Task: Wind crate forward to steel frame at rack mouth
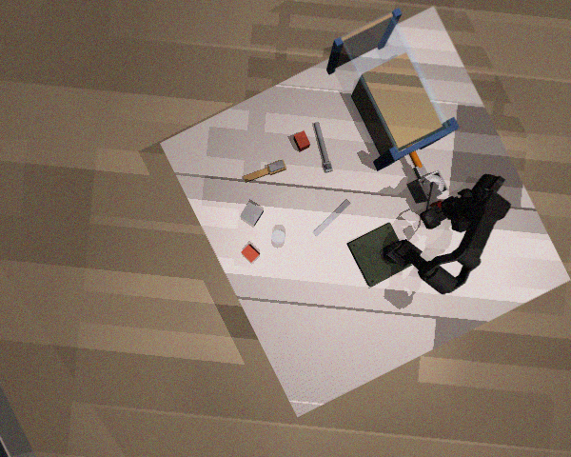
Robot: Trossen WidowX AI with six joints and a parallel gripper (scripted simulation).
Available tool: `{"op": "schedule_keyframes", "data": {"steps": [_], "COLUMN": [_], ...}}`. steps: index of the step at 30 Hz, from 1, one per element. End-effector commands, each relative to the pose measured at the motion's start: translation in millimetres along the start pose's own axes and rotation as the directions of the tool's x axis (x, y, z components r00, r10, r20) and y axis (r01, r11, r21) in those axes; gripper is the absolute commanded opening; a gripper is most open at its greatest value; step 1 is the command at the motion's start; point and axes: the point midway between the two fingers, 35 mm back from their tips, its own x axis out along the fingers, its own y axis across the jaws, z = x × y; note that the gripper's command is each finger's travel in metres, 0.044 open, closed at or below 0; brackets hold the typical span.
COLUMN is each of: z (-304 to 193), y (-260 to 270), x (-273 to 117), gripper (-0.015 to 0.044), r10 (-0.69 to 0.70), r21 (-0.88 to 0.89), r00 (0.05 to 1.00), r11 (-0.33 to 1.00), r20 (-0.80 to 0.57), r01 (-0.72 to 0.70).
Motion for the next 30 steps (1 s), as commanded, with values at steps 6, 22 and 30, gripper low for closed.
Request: {"op": "schedule_keyframes", "data": {"steps": [6,22,30], "z": [12,19,21], "y": [18,37,47], "x": [-1,-2,-3], "gripper": [0.0,0.0,0.0], "r10": [0.026,0.027,0.028], "r21": [0.013,0.013,0.013], "r00": [0.999,0.999,0.999], "r11": [1.0,1.0,1.0], "r20": [0.027,0.028,0.028], "r01": [-0.026,-0.028,-0.028]}}
